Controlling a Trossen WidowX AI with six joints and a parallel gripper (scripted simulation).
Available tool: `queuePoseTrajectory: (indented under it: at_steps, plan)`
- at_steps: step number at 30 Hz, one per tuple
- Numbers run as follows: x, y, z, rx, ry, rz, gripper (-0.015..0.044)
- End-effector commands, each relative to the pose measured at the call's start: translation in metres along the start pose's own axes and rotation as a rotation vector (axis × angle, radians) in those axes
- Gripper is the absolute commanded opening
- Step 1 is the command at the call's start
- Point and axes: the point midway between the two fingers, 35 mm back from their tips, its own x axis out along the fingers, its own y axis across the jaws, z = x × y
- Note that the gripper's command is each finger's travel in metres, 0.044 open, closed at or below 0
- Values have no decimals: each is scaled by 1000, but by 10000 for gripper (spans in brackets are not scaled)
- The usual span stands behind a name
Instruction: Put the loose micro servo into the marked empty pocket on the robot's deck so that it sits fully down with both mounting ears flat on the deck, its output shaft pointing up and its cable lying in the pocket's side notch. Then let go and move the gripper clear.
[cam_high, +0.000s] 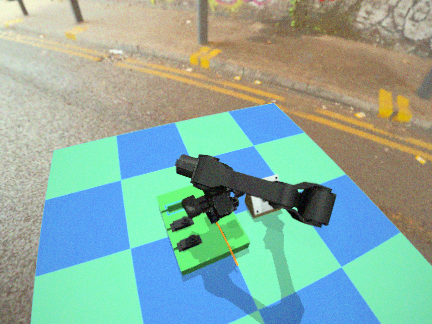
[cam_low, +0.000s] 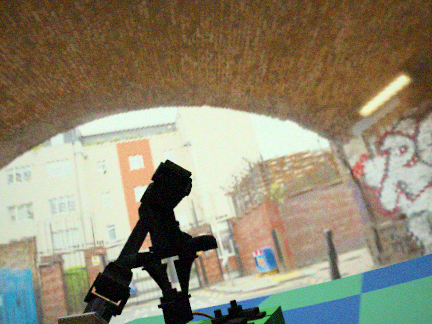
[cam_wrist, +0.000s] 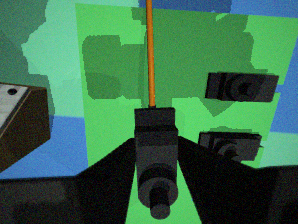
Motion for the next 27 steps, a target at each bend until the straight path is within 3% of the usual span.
queuePoseTrajectory:
  at_steps: [1, 19, 27]
  plan:
    - [-7, 0, 1, -9, 9, -3, 0]
    - [-7, -9, -2, -9, 9, -4, 0]
    - [-7, -7, -32, -10, 11, -4, 0]
